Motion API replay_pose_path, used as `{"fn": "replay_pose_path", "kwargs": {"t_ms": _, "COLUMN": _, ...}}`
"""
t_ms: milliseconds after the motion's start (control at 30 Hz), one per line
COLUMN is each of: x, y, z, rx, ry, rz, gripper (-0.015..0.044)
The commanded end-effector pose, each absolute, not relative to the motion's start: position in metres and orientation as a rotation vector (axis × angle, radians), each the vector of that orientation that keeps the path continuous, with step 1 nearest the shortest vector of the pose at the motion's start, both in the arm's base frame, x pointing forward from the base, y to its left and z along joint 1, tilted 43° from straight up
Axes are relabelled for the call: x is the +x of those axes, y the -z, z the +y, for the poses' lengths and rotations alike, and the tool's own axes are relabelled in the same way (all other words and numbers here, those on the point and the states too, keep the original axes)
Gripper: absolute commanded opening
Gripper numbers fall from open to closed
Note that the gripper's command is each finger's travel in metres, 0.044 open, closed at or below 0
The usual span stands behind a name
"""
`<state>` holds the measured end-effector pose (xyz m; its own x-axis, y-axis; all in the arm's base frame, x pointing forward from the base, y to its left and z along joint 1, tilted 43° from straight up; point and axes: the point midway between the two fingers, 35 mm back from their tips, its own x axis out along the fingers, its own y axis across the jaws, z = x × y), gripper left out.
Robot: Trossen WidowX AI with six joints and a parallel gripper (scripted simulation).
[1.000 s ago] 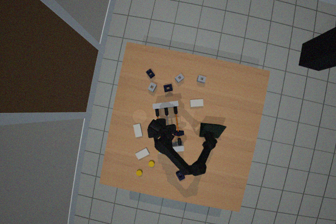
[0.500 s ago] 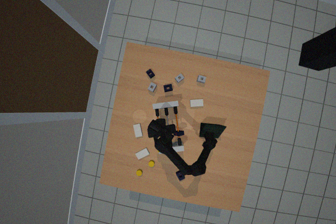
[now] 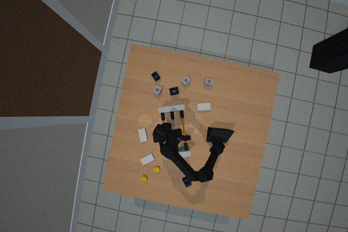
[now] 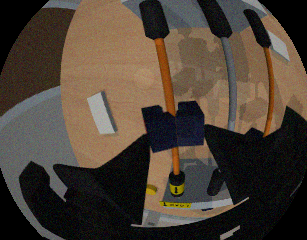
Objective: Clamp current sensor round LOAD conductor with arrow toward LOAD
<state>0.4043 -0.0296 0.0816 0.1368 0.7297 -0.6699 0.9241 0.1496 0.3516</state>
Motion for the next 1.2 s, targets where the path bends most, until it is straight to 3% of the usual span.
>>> {"fn": "replay_pose_path", "kwargs": {"t_ms": 0, "x": 0.404, "y": -0.082, "z": -0.030, "rx": 1.622, "ry": 0.309, "rz": 1.633, "gripper": 0.0000}}
{"fn": "replay_pose_path", "kwargs": {"t_ms": 1167, "x": 0.414, "y": -0.083, "z": -0.026, "rx": 1.485, "ry": 0.365, "rz": 1.738, "gripper": 0.0000}}
